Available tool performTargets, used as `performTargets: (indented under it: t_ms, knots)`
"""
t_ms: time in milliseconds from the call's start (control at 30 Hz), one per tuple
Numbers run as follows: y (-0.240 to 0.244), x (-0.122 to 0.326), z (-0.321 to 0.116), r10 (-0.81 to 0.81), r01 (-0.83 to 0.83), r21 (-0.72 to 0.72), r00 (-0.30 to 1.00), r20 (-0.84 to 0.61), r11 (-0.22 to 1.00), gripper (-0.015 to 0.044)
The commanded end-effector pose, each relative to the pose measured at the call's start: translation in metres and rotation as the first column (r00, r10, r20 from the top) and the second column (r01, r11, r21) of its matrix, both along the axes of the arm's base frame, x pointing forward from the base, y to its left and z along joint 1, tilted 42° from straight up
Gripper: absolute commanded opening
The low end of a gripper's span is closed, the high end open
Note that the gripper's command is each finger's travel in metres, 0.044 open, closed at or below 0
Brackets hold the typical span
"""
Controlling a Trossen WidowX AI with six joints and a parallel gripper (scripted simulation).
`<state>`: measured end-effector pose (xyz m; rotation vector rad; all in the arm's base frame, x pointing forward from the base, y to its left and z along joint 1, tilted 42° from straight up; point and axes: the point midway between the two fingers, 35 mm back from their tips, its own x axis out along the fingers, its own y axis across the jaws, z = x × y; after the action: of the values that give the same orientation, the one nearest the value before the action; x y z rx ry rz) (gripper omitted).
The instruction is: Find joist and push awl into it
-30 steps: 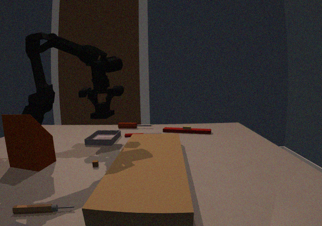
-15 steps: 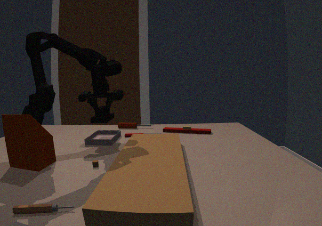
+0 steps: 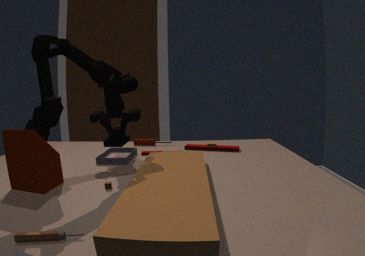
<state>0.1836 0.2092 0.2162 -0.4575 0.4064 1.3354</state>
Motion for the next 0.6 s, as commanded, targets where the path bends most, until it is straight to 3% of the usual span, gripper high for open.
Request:
performTargets:
  t_ms: [0, 567]
  knots:
    - [0.005, 0.002, -0.005, -0.007, 0.007, 0.001, 1.000, -0.004, 1.000, 0.0000]
    - [0.023, 0.003, -0.026, -0.008, 0.008, 0.007, 1.000, -0.005, 1.000, 0.0000]
